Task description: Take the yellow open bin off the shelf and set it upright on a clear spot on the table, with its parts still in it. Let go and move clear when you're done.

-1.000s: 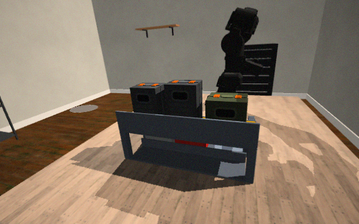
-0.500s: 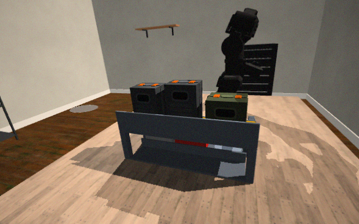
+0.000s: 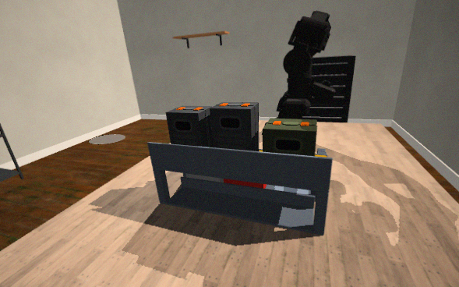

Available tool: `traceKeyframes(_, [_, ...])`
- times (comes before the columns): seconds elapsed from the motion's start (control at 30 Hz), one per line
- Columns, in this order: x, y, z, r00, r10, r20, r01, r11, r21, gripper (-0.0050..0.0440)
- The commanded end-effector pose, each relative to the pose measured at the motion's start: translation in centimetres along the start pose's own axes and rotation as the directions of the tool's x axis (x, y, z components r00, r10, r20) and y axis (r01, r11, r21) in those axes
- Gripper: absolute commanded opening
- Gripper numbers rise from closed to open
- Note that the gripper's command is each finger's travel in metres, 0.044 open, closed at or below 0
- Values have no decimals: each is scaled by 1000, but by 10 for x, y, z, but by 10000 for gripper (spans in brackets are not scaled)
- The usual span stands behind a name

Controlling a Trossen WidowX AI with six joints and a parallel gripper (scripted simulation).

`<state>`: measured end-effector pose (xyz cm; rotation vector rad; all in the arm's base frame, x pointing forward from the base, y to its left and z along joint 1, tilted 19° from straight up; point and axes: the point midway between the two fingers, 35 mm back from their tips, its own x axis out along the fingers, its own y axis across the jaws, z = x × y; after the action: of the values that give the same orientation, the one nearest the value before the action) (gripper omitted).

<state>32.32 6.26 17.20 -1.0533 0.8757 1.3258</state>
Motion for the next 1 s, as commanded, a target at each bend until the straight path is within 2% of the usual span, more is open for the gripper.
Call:
traceKeyframes(0.0, [-4,0,2,1000,-16,1,16,1000,-3,150])
traceKeyframes(0.97, [-1,0,2,1000,-16,1,16,1000,-3,150])
